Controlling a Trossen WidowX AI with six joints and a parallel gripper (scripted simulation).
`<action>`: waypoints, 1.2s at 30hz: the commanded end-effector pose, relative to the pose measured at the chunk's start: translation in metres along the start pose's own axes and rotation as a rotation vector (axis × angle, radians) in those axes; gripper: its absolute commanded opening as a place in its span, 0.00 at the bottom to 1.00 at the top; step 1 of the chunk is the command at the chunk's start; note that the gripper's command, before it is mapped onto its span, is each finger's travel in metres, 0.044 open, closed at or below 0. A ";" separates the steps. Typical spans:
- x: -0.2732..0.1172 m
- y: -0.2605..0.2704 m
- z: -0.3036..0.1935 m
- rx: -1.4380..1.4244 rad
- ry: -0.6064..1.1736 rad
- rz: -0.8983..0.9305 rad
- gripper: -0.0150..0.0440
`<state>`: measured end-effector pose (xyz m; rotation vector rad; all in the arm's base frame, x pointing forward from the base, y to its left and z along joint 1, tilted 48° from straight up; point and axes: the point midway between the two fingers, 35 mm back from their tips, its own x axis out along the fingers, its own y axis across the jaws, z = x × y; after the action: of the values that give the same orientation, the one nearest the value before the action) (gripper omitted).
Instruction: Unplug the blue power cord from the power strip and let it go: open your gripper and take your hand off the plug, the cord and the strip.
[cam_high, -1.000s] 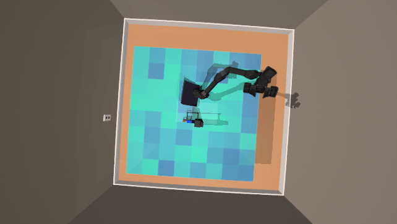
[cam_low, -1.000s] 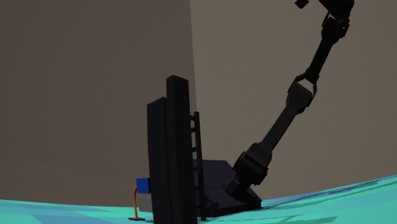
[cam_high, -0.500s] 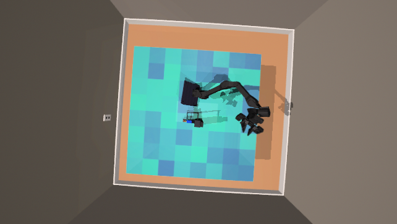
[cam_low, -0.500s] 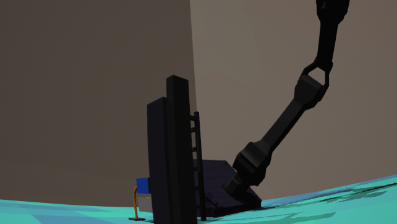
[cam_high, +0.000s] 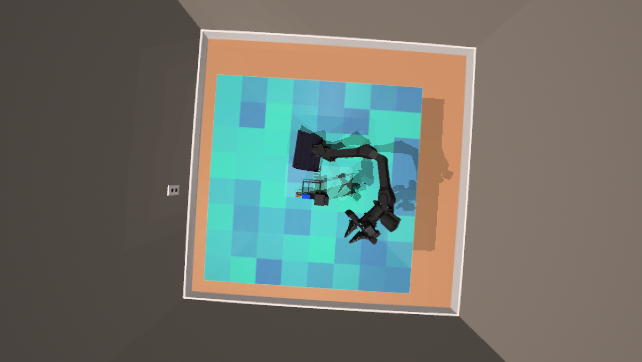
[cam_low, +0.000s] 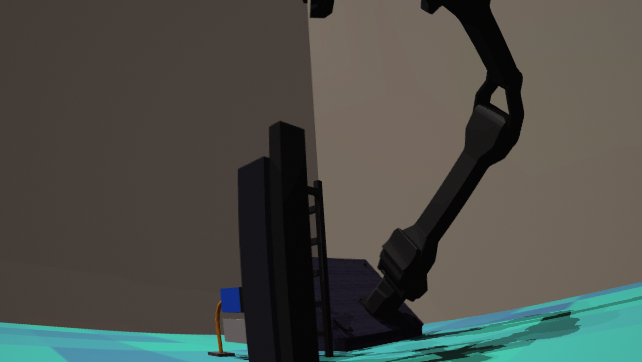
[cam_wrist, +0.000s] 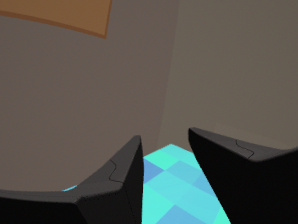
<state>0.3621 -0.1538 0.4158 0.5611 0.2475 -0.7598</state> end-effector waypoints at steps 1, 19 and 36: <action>0.050 -0.024 -0.051 -0.021 0.204 -0.067 0.53; 0.122 -0.166 -0.272 0.294 1.182 -0.313 0.53; 0.086 -0.215 -0.348 0.813 1.628 -0.476 0.53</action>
<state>0.2679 -0.1372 0.0106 1.8561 1.6493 -0.6681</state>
